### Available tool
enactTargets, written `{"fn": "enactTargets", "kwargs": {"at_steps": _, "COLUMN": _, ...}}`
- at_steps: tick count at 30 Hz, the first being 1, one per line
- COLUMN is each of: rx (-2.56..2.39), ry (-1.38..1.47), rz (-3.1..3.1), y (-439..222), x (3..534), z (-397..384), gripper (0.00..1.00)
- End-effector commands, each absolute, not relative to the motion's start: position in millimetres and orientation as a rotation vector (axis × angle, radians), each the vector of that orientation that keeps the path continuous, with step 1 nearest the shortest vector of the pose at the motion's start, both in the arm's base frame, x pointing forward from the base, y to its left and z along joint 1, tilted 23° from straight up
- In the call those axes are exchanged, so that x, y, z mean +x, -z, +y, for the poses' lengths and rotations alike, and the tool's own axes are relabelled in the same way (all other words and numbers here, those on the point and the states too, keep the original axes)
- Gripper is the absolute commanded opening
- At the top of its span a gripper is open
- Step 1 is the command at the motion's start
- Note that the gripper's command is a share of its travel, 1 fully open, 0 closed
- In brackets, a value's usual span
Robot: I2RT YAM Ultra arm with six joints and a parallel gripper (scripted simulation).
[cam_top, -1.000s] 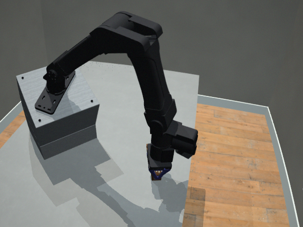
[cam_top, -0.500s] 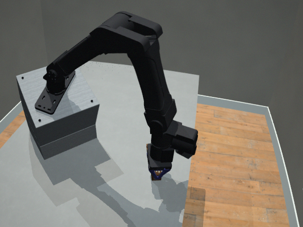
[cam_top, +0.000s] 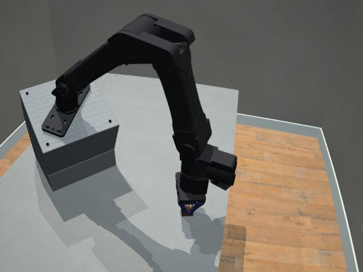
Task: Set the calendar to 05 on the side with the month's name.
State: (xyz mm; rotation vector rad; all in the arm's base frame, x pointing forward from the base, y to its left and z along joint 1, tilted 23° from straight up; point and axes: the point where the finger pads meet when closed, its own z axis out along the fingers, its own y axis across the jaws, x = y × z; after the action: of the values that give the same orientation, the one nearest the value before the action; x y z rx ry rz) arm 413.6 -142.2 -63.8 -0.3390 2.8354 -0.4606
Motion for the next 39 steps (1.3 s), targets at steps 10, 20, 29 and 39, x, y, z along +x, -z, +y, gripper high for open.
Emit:
{"fn": "enactTargets", "kwargs": {"at_steps": 10, "rx": -0.340, "ry": 0.458, "rz": 2.815, "y": 58.8, "x": 418.8, "z": -141.6, "gripper": 0.27}}
{"fn": "enactTargets", "kwargs": {"at_steps": 20, "rx": -0.340, "ry": 0.458, "rz": 2.815, "y": 58.8, "x": 418.8, "z": -141.6, "gripper": 0.27}}
{"fn": "enactTargets", "kwargs": {"at_steps": 29, "rx": -0.340, "ry": 0.458, "rz": 2.815, "y": 58.8, "x": 418.8, "z": -141.6, "gripper": 0.31}}
{"fn": "enactTargets", "kwargs": {"at_steps": 39, "rx": -0.340, "ry": 0.458, "rz": 2.815, "y": 58.8, "x": 418.8, "z": -141.6, "gripper": 0.43}}
